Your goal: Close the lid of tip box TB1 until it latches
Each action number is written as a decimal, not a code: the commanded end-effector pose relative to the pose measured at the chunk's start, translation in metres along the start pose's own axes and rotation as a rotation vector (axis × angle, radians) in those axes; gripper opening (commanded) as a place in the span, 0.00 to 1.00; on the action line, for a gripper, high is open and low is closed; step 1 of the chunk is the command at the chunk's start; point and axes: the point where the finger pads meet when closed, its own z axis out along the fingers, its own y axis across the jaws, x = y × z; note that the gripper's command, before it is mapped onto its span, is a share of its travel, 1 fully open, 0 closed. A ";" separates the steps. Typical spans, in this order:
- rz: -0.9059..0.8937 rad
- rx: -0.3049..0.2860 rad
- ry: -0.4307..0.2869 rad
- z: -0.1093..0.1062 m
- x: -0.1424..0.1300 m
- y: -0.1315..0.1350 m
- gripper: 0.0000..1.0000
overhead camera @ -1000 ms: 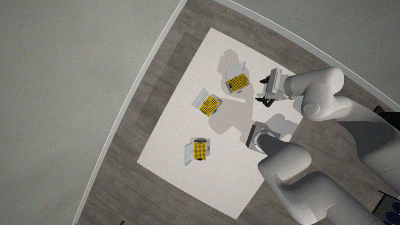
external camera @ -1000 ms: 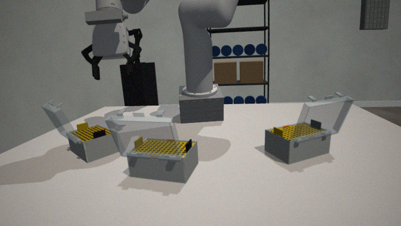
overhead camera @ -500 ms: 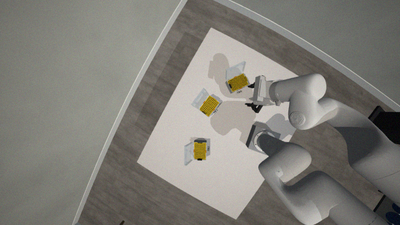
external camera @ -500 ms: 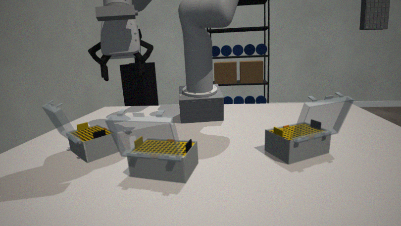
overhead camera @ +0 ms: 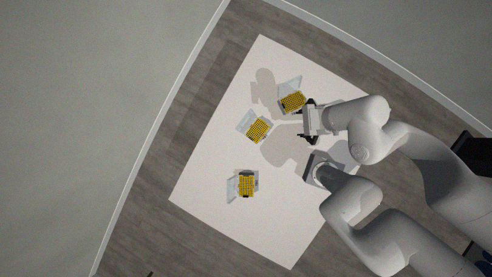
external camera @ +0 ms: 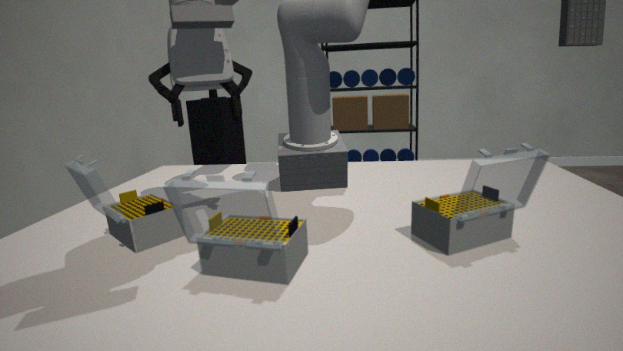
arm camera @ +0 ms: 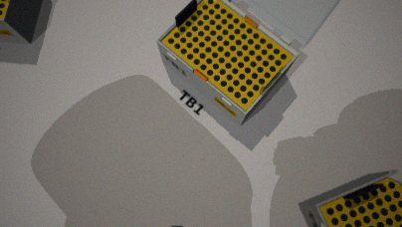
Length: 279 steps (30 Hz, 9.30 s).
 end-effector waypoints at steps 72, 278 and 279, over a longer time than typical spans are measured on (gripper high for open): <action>-1.707 0.226 -0.130 0.024 0.097 -0.131 1.00; -4.540 1.209 -0.002 0.170 0.057 -0.132 1.00; -4.540 1.209 -0.002 0.170 0.057 -0.132 1.00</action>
